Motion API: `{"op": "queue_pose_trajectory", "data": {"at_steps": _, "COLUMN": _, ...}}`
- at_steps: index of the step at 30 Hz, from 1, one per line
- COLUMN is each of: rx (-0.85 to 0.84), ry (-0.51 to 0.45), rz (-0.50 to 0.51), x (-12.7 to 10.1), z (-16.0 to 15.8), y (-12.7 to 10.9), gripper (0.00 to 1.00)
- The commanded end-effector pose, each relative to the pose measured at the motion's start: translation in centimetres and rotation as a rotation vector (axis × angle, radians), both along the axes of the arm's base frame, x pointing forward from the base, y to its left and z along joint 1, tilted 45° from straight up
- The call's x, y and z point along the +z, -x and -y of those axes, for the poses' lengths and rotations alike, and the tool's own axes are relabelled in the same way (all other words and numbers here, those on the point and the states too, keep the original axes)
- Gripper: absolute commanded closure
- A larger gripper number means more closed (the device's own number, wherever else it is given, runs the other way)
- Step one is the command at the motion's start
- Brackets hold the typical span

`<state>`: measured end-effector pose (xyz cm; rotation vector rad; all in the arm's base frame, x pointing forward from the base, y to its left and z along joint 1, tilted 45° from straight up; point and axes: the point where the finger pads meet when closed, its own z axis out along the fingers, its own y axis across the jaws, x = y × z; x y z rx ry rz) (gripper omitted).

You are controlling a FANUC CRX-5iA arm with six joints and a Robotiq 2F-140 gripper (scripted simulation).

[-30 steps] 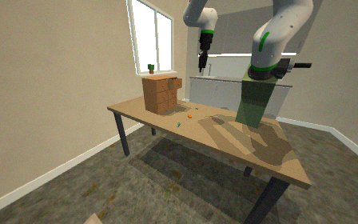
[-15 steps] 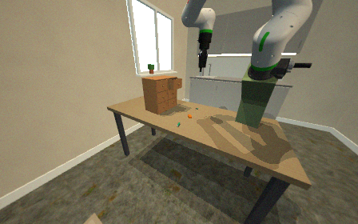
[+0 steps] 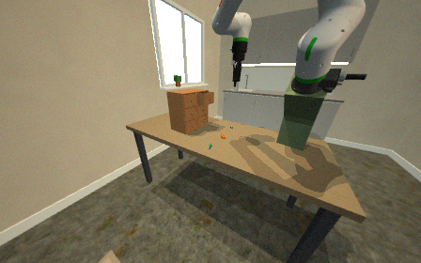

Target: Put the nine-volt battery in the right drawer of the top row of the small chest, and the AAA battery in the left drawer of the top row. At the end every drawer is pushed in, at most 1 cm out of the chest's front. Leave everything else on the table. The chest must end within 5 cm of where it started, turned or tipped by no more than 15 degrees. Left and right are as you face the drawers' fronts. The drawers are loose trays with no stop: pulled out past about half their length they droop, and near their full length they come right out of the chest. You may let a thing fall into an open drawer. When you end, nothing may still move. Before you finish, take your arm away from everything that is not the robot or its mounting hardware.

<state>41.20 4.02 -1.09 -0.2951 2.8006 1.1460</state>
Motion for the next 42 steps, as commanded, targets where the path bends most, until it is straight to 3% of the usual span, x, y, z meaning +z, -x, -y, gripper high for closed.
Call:
{"op": "queue_pose_trajectory", "data": {"at_steps": 1, "rx": 0.171, "ry": -0.004, "rz": 0.178, "x": -1.3, "z": -2.8, "y": -1.2, "gripper": 0.8}}
{"op": "queue_pose_trajectory", "data": {"at_steps": 7, "rx": 0.378, "ry": 0.001, "rz": 0.382, "x": -3.7, "z": -8.1, "y": -2.8, "gripper": 0.8}}
{"op": "queue_pose_trajectory", "data": {"at_steps": 9, "rx": 0.378, "ry": 0.001, "rz": 0.382, "x": -3.7, "z": -8.1, "y": -2.8, "gripper": 0.8}}
{"op": "queue_pose_trajectory", "data": {"at_steps": 10, "rx": 0.475, "ry": 0.003, "rz": 0.479, "x": -4.2, "z": -9.3, "y": -3.1, "gripper": 0.8}}
{"op": "queue_pose_trajectory", "data": {"at_steps": 24, "rx": 0.937, "ry": 0.026, "rz": 0.909, "x": -9.6, "z": -20.1, "y": -3.5, "gripper": 0.8}}
{"op": "queue_pose_trajectory", "data": {"at_steps": 26, "rx": 0.937, "ry": 0.026, "rz": 0.909, "x": -9.6, "z": -20.1, "y": -3.5, "gripper": 0.8}}
{"op": "queue_pose_trajectory", "data": {"at_steps": 27, "rx": 1.036, "ry": 0.029, "rz": 1.002, "x": -10.1, "z": -21.1, "y": -3.4, "gripper": 0.8}}
{"op": "queue_pose_trajectory", "data": {"at_steps": 34, "rx": 1.269, "ry": 0.04, "rz": 1.203, "x": -12.4, "z": -25.2, "y": -2.5, "gripper": 0.8}}
{"op": "queue_pose_trajectory", "data": {"at_steps": 40, "rx": 1.463, "ry": 0.045, "rz": 1.397, "x": -12.8, "z": -25.8, "y": -2.3, "gripper": 0.8}}
{"op": "queue_pose_trajectory", "data": {"at_steps": 42, "rx": 1.492, "ry": 0.046, "rz": 1.431, "x": -12.8, "z": -25.8, "y": -2.3, "gripper": 0.74}}
